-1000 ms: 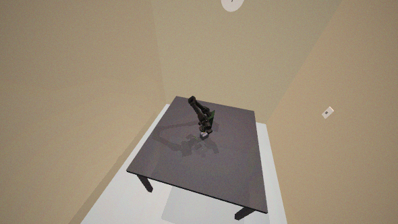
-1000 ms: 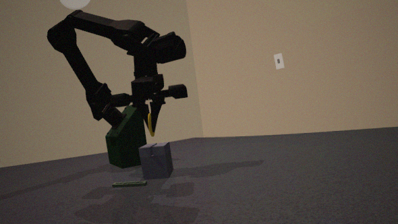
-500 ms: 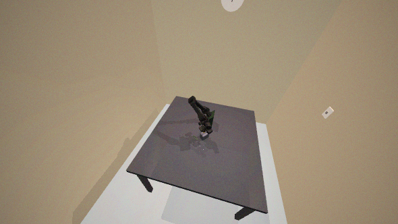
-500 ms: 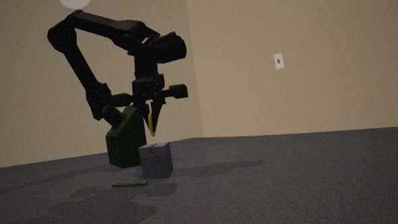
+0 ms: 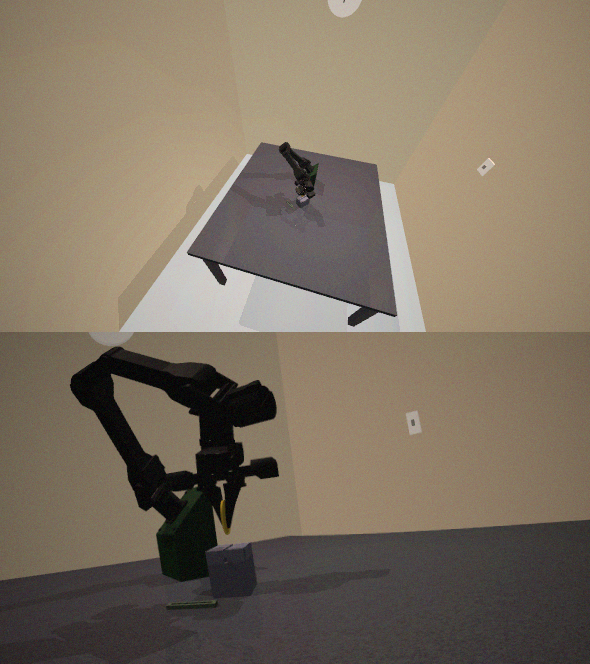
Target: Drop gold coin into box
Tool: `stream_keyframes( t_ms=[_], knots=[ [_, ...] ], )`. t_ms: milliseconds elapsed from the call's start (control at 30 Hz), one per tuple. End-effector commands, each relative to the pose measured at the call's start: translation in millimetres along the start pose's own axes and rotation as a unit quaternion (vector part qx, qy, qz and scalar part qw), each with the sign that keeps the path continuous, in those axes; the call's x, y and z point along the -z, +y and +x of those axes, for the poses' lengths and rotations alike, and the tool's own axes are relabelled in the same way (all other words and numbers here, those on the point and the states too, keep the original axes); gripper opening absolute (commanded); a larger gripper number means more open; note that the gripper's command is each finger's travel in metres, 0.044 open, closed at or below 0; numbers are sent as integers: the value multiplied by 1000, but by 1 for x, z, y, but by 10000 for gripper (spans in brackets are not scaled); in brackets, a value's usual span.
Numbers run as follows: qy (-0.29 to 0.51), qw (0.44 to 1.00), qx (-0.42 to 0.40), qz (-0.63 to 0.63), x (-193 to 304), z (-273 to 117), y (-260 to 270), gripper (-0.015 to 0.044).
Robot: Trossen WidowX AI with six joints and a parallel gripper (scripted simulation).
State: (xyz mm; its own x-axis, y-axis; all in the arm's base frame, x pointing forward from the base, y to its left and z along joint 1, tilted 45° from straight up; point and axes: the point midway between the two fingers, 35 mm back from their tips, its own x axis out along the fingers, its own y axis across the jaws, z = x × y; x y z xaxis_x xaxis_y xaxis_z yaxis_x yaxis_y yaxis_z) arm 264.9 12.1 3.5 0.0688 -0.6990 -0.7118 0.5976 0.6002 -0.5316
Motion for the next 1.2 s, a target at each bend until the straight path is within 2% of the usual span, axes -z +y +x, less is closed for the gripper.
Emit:
stream_keyframes(
  t_ms=[0, 1167],
  knots=[
    [0, 1000, 0, 0, 0, 0, 0, 0],
    [0, 1000, 0, -5, 2, 14, -2, 0]
  ],
)
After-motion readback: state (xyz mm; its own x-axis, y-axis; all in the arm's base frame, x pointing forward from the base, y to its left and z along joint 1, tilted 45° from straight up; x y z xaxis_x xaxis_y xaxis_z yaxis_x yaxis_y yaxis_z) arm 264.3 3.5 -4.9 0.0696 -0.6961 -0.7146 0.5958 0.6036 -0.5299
